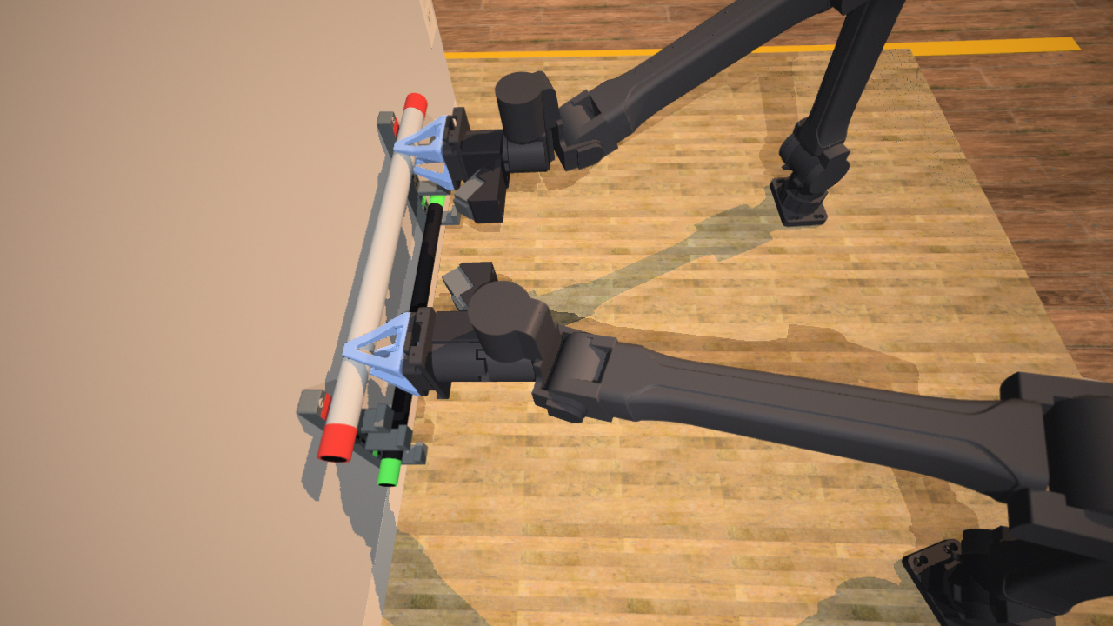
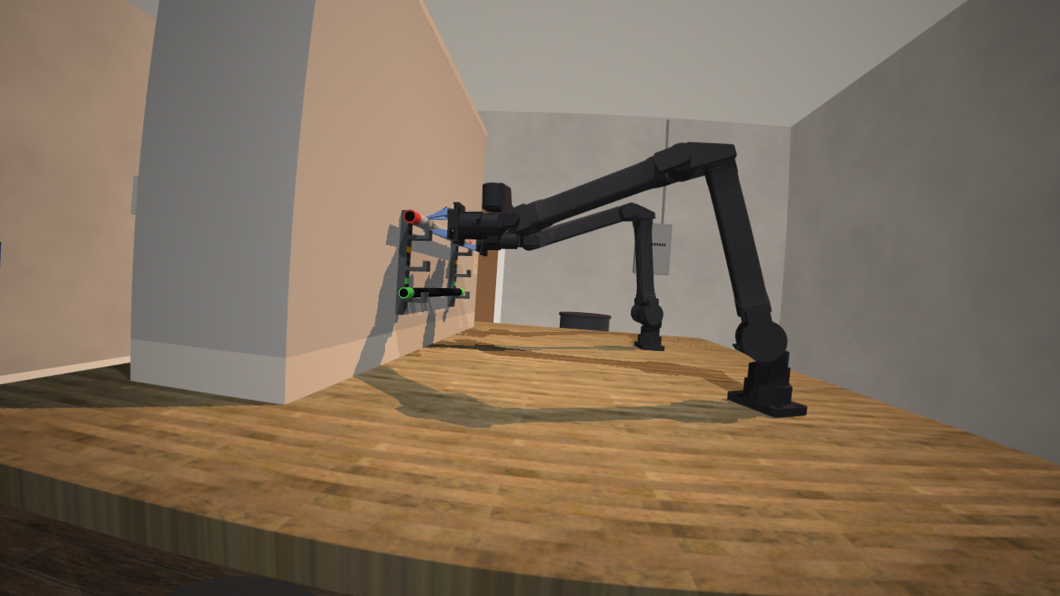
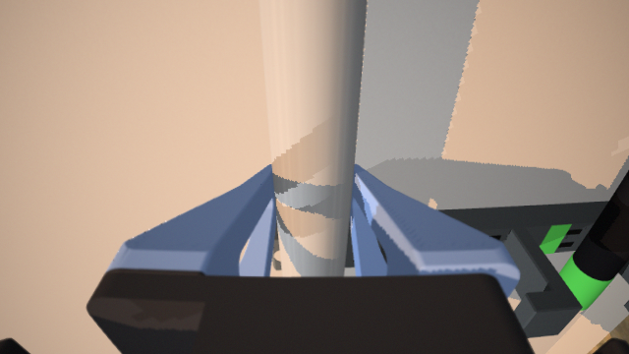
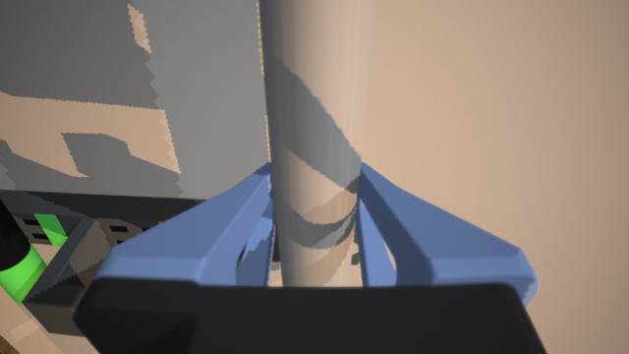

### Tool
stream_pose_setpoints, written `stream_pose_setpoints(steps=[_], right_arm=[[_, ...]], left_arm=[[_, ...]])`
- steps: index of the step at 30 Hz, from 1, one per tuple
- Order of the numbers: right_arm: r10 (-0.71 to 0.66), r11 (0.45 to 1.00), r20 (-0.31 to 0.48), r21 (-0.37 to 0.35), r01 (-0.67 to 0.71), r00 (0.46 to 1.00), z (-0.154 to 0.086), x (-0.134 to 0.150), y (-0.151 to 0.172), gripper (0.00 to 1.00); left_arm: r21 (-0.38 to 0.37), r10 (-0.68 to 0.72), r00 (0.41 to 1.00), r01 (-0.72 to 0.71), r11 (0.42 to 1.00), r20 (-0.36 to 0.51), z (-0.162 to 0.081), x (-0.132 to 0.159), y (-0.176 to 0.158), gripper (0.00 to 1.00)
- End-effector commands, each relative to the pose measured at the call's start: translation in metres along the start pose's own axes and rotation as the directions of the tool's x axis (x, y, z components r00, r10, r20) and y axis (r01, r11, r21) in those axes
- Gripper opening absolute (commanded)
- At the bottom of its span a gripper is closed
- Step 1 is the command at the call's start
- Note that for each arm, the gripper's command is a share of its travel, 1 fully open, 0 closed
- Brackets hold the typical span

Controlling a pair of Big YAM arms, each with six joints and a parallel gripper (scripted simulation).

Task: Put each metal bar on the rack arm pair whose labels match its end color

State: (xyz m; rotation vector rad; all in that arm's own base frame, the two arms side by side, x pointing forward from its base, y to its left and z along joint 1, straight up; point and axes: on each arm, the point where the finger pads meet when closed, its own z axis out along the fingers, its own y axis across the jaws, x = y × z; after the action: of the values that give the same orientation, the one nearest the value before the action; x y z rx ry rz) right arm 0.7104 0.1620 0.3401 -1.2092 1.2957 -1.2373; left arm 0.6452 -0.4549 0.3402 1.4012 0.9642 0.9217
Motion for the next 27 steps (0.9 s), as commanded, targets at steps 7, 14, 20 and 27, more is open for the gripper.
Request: stream_pose_setpoints(steps=[7,14,20,27], right_arm=[[0.031,0.997,-0.003,0.075,-0.030,1.000,0.014,0.000,-0.045,0.00],[0.031,0.997,-0.003,0.075,-0.030,1.000,0.014,0.000,-0.043,0.00],[0.031,0.997,-0.003,0.075,-0.030,1.000,0.013,0.000,-0.039,0.00],[0.031,0.997,-0.003,0.075,-0.030,1.000,0.013,0.000,-0.035,0.00]], left_arm=[[-0.081,-0.038,0.999,0.037,0.996,-0.016,0.013,0.009,0.047,0.00],[-0.081,-0.038,0.999,0.037,0.996,-0.016,0.013,0.009,0.045,0.00],[-0.081,-0.038,0.999,0.037,0.996,-0.016,0.012,0.009,0.041,0.00],[-0.081,-0.038,0.999,0.037,0.996,-0.016,0.012,0.009,0.037,0.00]])
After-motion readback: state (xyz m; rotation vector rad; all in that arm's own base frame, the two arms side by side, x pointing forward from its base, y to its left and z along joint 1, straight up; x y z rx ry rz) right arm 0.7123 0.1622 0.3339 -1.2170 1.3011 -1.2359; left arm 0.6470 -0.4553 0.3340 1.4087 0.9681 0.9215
